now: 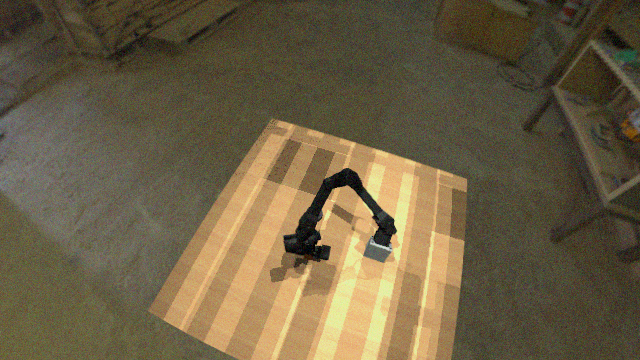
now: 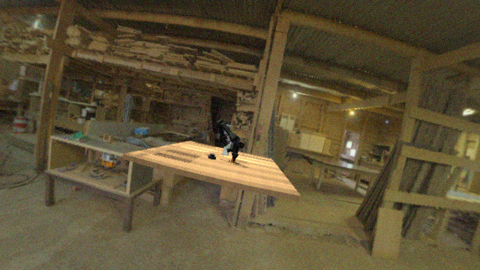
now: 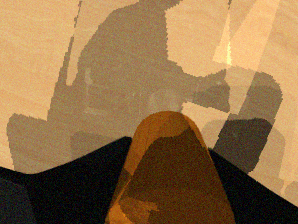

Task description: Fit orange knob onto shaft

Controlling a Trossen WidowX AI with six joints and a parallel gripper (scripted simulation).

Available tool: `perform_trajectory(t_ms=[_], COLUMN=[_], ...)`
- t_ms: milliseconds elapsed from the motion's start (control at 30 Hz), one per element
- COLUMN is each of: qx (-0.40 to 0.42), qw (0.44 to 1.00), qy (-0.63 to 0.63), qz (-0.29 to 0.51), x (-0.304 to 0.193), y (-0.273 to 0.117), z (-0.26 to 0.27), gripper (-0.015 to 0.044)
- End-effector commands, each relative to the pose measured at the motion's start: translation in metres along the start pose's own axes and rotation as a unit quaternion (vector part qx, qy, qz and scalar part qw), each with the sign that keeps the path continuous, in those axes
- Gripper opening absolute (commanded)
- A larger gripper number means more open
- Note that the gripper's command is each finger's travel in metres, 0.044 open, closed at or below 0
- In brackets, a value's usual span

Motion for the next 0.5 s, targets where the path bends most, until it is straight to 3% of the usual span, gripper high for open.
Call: perform_trajectory(t_ms=[0,100,467], qx=[0.001,0.002,0.001], qw=[1.000,1.000,1.000], qy=[-0.001,-0.001,-0.002], qz=[-0.001,0.001,0.004], x=[0.000,-0.002,-0.004], y=[-0.001,-0.019,-0.111], z=[0.000,0.004,0.005], gripper=[0.0078,0.0000,0.0000])
Point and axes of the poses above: the point midway between the two fingers, 35 mm back from their tips, its own y axis out along the fingers, its own z axis across the jaws, x = y × z, the point moved 5 cm from there along -y, back along the fingers, and after that the axes turned 10 degrees about y, right-handed, at the moved point
